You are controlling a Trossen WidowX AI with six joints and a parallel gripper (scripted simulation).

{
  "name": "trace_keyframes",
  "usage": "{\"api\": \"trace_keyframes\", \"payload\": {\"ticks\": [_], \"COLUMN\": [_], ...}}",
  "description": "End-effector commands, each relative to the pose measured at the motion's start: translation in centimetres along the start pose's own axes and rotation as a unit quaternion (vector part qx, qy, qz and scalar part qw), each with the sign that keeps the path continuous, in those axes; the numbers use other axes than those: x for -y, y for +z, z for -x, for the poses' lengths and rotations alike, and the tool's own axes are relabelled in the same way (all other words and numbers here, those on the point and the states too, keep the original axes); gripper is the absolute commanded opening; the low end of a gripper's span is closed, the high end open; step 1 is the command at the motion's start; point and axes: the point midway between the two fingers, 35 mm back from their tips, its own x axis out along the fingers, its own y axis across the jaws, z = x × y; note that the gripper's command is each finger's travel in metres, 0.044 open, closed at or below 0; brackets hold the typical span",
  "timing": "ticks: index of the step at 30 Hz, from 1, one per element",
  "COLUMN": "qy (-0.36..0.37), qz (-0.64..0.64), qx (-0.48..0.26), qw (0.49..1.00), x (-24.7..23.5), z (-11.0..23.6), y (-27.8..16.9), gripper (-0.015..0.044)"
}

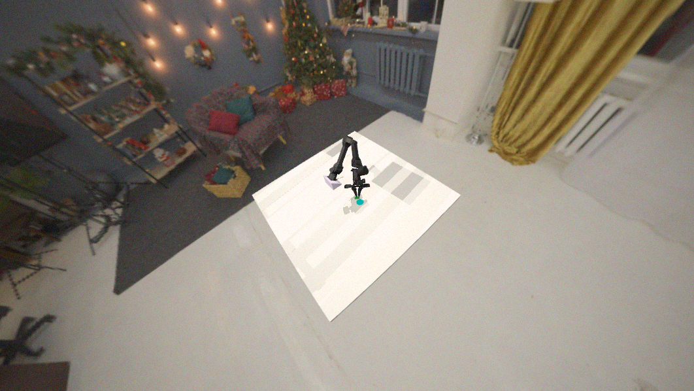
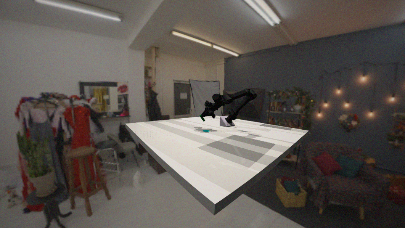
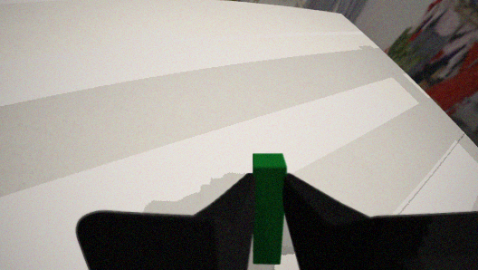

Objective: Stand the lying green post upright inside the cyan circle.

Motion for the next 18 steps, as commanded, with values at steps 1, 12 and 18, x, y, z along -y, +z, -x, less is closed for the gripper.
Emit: {"api": "trace_keyframes", "payload": {"ticks": [1,12,18], "qy": [-0.002,0.002,0.005], "qz": [-0.007,-0.018,-0.025], "qx": [0.014,0.052,0.072], "qw": [1.000,0.998,0.997], "x": [0.12,0.01,-0.05], "z": [0.14,0.52,0.76], "y": [-0.15,-0.15,-0.16], "gripper": [0.0023,0.0023,0.0023]}}
